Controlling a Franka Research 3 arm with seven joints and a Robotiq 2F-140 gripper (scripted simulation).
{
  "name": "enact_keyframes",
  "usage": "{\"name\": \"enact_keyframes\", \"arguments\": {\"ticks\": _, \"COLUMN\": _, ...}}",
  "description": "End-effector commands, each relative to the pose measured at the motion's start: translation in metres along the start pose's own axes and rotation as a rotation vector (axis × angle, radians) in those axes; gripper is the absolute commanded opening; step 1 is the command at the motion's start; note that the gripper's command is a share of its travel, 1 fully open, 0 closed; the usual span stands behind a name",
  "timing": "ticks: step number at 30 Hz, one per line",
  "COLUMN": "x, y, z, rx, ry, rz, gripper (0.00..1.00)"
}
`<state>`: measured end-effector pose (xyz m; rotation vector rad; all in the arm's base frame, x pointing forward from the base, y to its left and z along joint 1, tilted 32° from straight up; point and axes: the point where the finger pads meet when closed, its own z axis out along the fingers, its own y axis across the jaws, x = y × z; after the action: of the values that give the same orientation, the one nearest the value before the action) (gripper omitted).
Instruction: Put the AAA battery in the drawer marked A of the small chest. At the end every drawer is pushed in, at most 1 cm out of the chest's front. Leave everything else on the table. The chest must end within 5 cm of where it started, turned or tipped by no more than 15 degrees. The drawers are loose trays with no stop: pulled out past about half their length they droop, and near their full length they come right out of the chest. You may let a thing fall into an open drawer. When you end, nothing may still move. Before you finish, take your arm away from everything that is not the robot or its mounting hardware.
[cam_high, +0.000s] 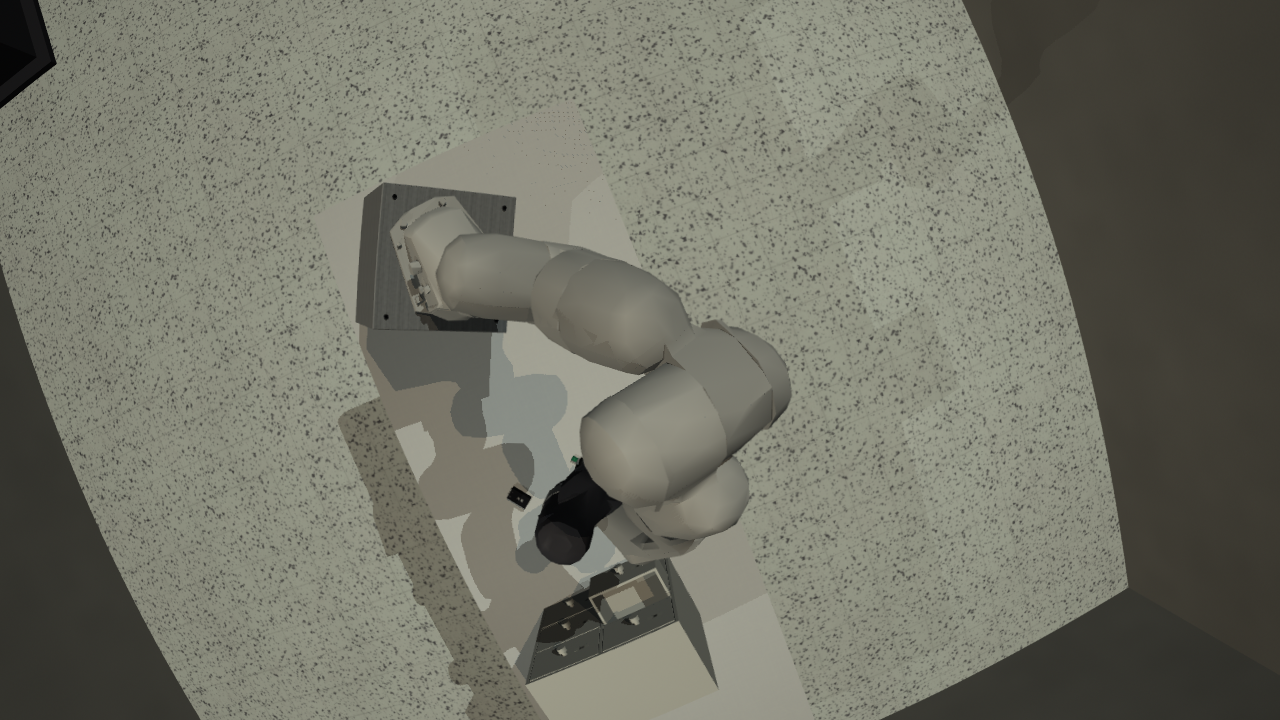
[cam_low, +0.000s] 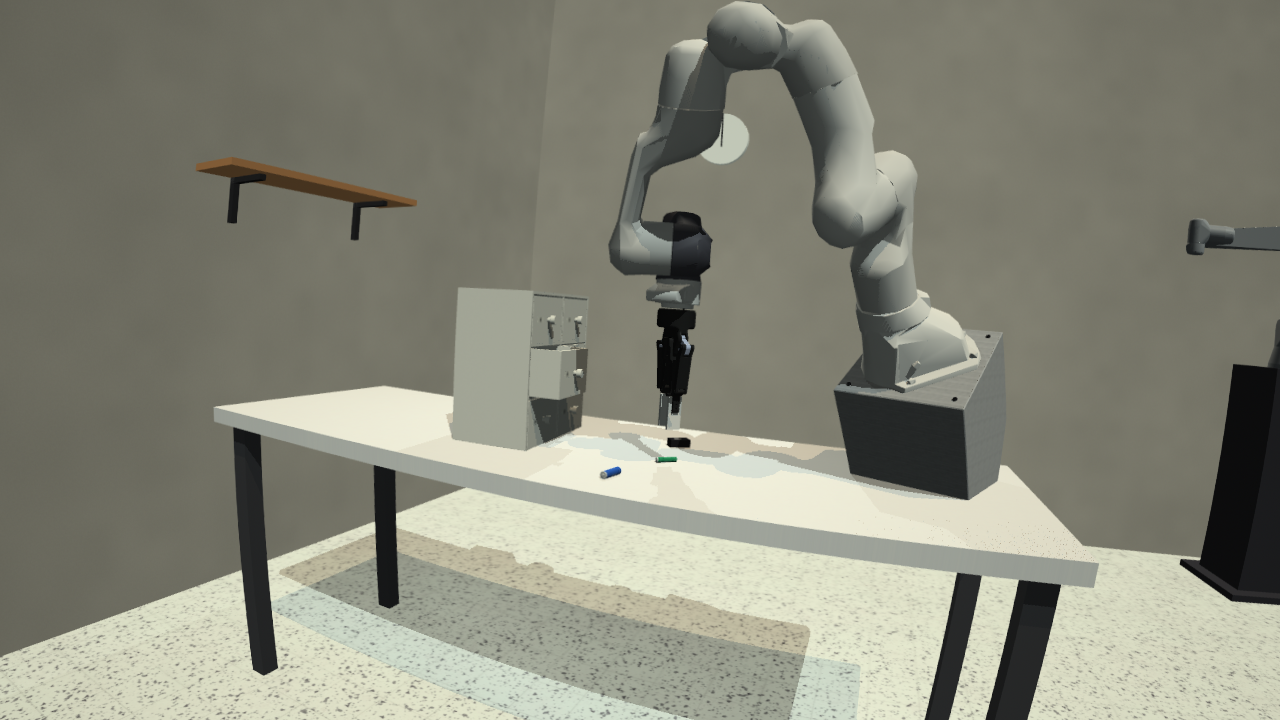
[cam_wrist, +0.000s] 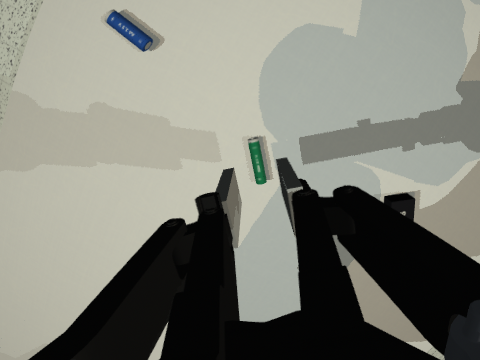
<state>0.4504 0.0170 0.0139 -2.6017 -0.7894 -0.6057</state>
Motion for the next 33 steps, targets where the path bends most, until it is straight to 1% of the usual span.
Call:
{"name": "enact_keyframes", "arguments": {"ticks": 1, "x": 0.0002, "y": 0.0004, "z": 0.0003, "rx": -0.001, "ry": -0.002, "rz": 0.008, "gripper": 0.2}}
{"name": "enact_keyframes", "arguments": {"ticks": 10, "x": 0.0002, "y": 0.0004, "z": 0.0003, "rx": -0.001, "ry": -0.002, "rz": 0.008, "gripper": 0.2}}
{"name": "enact_keyframes", "arguments": {"ticks": 11, "x": 0.0002, "y": 0.0004, "z": 0.0003, "rx": -0.001, "ry": -0.002, "rz": 0.008, "gripper": 0.15}}
{"name": "enact_keyframes", "arguments": {"ticks": 33, "x": 0.0002, "y": 0.0004, "z": 0.0006, "rx": -0.001, "ry": -0.002, "rz": 0.008, "gripper": 0.15}}
